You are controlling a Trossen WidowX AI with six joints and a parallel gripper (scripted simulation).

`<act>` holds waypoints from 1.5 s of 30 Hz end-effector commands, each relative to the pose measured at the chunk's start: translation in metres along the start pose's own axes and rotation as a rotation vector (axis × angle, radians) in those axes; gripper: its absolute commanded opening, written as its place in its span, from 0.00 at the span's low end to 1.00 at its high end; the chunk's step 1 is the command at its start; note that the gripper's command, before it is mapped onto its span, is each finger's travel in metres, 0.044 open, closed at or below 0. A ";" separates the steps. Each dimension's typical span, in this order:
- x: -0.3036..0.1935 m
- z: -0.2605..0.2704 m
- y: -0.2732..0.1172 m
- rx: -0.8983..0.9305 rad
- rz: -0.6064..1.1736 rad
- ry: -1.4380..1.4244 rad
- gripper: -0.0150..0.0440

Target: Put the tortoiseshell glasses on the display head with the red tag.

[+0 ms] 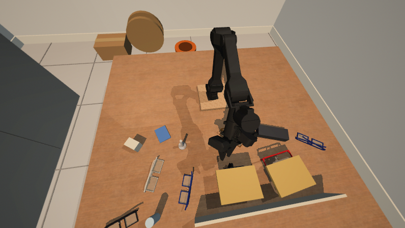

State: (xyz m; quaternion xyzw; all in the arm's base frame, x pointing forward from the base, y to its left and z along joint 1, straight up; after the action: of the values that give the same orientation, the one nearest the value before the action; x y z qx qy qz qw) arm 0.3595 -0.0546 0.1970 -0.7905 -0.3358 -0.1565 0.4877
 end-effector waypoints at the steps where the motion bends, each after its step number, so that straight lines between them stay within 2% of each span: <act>1: -0.046 0.061 -0.006 0.331 0.268 -0.162 0.59; 5: -0.080 0.093 -0.026 0.545 0.470 -0.237 0.59; 8: -0.091 0.101 -0.035 0.613 0.537 -0.257 0.59; 15: -0.094 0.100 -0.037 0.613 0.537 -0.257 0.59; 18: -0.094 0.100 -0.037 0.613 0.537 -0.257 0.46; 45: -0.108 0.111 -0.014 0.613 0.537 -0.257 0.46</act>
State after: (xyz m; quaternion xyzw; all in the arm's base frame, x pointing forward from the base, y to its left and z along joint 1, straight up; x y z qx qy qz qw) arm 0.2643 0.0056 0.0981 -0.6850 -0.2073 0.1788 0.6752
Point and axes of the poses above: the point midway between the two fingers, 35 mm back from their tips, its own y axis out along the fingers, its own z axis across the jaws, x = y × z, the point moved 2 cm from there along -y, back along the fingers, and after that the axes turned 12 degrees about y, right-handed, at the moved point
